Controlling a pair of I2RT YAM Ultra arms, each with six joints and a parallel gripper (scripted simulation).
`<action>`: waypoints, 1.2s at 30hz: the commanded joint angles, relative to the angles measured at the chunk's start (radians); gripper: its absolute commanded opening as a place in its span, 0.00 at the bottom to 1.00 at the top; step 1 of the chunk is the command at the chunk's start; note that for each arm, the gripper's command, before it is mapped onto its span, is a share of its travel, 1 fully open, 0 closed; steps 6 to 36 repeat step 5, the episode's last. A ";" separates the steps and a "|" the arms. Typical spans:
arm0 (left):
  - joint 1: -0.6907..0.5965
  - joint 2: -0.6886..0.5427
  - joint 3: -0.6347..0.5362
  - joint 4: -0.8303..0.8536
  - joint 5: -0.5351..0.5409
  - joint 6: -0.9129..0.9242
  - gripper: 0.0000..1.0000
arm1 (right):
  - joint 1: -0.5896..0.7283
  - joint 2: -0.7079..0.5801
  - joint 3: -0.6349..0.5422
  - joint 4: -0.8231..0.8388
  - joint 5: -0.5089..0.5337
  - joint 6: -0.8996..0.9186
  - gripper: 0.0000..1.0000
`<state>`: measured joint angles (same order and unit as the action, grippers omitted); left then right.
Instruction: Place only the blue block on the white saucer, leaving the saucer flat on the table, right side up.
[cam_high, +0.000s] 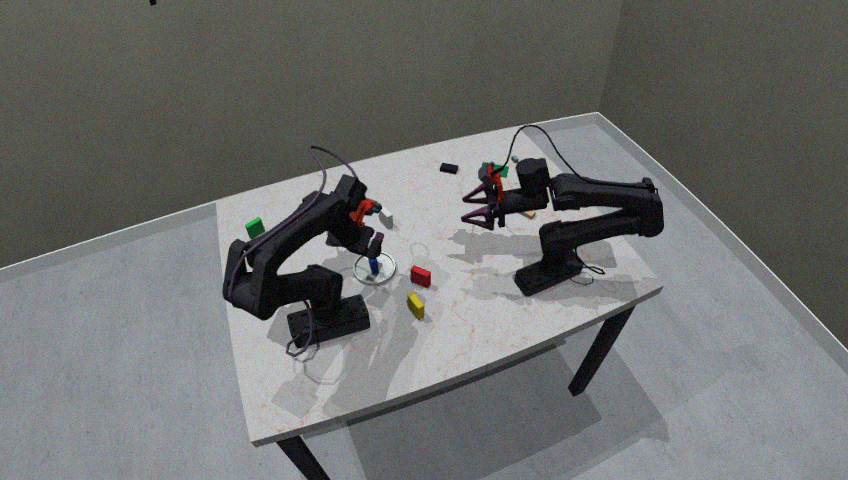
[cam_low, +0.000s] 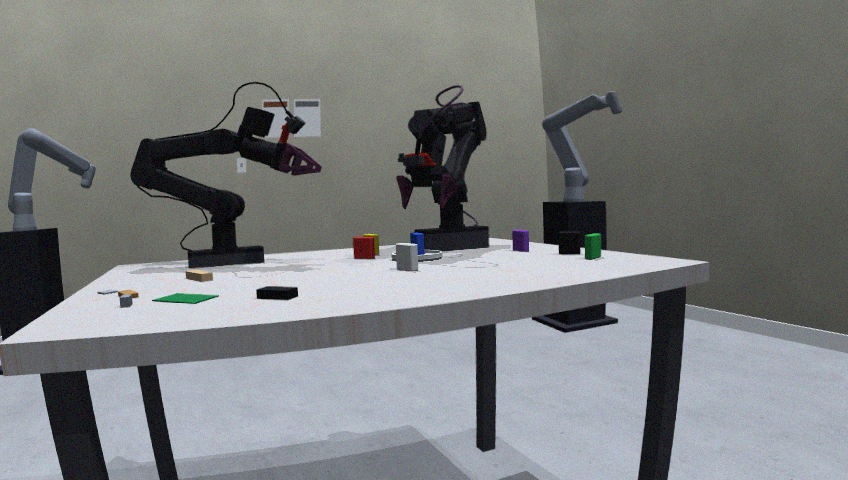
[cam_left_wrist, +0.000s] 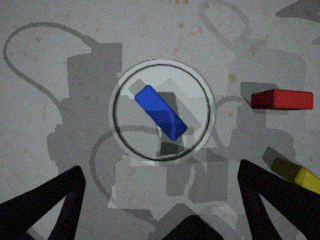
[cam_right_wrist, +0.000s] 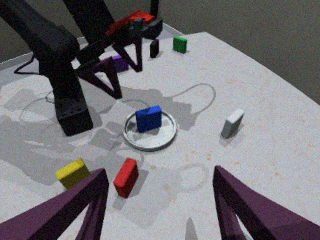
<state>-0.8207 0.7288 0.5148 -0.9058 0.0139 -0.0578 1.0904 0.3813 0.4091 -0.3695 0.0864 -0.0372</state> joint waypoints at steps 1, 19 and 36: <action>0.001 -0.014 0.008 0.017 0.009 0.009 1.00 | 0.005 -0.015 0.005 -0.007 0.003 0.000 0.68; 0.001 -0.014 0.008 0.017 0.009 0.009 1.00 | 0.005 -0.015 0.005 -0.007 0.003 0.000 0.68; 0.001 -0.014 0.008 0.017 0.009 0.009 1.00 | 0.005 -0.015 0.005 -0.007 0.003 0.000 0.68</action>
